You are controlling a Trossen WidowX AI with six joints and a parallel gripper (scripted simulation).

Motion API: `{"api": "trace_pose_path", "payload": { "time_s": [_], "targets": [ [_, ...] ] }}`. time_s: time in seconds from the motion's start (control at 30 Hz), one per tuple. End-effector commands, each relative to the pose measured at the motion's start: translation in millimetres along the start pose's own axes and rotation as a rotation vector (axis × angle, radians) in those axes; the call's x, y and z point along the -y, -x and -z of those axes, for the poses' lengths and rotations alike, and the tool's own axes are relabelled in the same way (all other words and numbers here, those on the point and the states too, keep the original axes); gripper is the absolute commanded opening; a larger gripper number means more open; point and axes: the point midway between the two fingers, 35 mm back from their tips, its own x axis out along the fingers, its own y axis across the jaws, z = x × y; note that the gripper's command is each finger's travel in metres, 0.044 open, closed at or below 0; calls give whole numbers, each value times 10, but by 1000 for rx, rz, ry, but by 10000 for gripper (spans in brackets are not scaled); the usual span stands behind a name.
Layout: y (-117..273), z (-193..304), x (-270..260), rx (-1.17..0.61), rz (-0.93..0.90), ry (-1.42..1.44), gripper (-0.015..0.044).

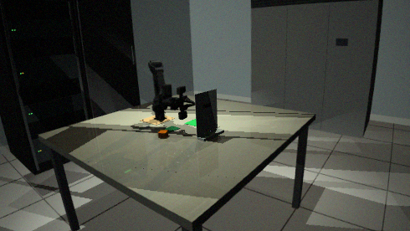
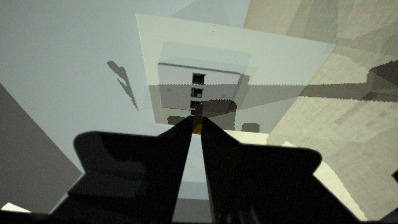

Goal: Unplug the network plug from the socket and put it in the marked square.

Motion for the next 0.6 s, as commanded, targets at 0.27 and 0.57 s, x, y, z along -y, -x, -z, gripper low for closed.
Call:
{"api": "trace_pose_path", "payload": {
  "time_s": [0.27, 0.57],
  "targets": [
    [23, 11, -115, -1, 1, -1, 0],
    [62, 37, -276, -1, 2, -3, 0]
  ]
}}
